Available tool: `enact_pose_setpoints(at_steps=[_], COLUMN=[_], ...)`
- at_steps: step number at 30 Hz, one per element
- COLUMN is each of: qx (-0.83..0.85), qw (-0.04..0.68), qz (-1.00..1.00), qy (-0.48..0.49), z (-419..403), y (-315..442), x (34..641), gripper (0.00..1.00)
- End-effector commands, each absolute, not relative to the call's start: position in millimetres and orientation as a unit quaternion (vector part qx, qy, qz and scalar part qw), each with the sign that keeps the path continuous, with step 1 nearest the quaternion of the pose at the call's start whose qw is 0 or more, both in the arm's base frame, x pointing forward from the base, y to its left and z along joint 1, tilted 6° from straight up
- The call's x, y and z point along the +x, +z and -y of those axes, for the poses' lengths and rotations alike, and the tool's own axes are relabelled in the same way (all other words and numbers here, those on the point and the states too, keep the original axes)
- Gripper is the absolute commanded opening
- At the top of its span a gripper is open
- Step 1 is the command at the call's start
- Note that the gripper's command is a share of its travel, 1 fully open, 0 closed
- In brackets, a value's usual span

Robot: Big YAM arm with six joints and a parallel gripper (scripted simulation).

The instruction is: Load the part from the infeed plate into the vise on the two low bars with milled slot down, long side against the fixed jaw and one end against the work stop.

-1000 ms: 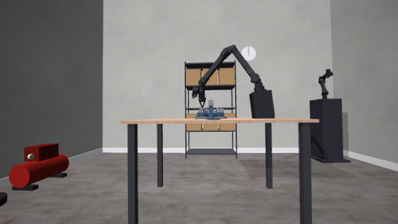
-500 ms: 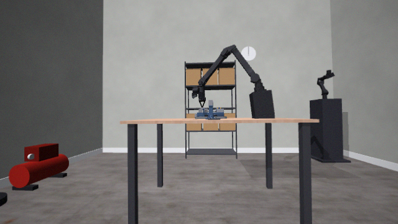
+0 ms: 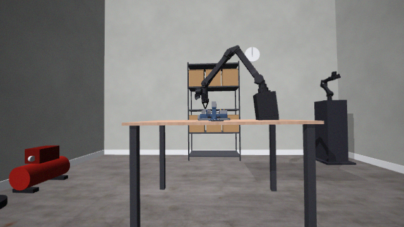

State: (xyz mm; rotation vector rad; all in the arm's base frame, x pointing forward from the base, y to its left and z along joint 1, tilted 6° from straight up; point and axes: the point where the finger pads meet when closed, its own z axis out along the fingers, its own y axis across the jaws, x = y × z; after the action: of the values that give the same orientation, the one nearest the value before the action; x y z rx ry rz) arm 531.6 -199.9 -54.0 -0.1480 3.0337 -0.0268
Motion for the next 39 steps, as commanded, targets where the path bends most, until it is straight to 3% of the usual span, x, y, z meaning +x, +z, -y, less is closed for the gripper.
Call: enact_pose_setpoints(at_steps=[1,39], qx=[-0.048,-0.048], qw=[0.062,0.058], qz=[-0.997,-0.997], qy=[-0.011,-0.01], z=[197.7,196.8], y=[-50.6,-60.1], x=[542.6,541.3], gripper=[0.0,0.0])
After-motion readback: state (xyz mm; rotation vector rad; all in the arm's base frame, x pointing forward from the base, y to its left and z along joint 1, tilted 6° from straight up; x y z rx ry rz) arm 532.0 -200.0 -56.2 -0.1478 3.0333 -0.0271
